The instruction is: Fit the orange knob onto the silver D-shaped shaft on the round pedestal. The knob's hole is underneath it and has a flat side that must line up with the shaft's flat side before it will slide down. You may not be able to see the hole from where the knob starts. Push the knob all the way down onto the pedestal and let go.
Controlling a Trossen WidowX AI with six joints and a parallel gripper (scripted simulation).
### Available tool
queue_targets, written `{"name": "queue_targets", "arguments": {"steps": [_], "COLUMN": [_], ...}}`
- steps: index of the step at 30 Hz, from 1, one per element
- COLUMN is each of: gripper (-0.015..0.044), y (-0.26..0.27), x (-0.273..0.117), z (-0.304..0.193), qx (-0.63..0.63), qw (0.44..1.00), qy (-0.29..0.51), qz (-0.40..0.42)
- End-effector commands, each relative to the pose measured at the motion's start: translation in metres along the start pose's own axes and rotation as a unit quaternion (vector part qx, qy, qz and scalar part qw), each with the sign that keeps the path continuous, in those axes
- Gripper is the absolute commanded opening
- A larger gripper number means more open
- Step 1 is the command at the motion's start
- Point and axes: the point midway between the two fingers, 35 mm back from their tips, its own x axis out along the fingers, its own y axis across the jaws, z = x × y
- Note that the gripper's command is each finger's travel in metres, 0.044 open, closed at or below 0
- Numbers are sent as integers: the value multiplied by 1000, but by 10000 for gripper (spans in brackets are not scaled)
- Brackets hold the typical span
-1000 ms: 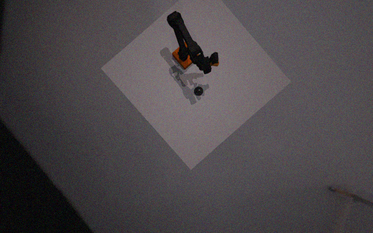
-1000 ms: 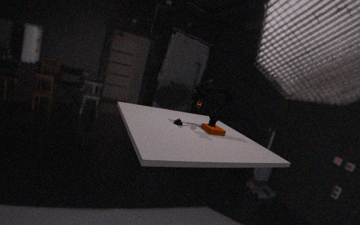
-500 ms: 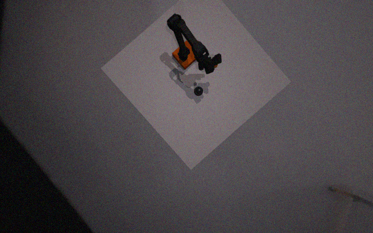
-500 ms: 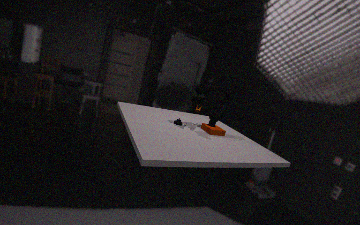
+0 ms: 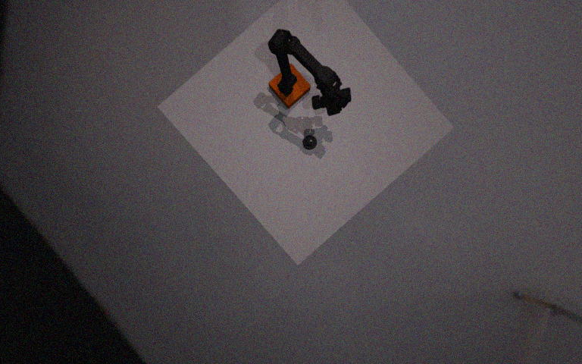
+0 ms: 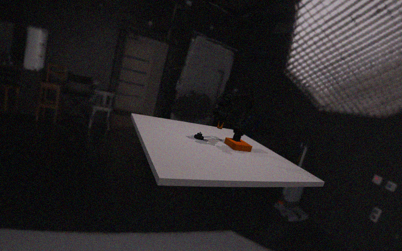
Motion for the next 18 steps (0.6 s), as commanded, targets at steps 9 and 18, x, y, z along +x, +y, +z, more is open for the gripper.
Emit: {"name": "queue_targets", "arguments": {"steps": [9, 18], "gripper": [0, 0], "y": [2, -1], "x": [23, 45], "z": [1, 3], "qx": [1, 0], "qw": [991, 986], "qy": [-2, -2], "qz": [-134, -168]}}
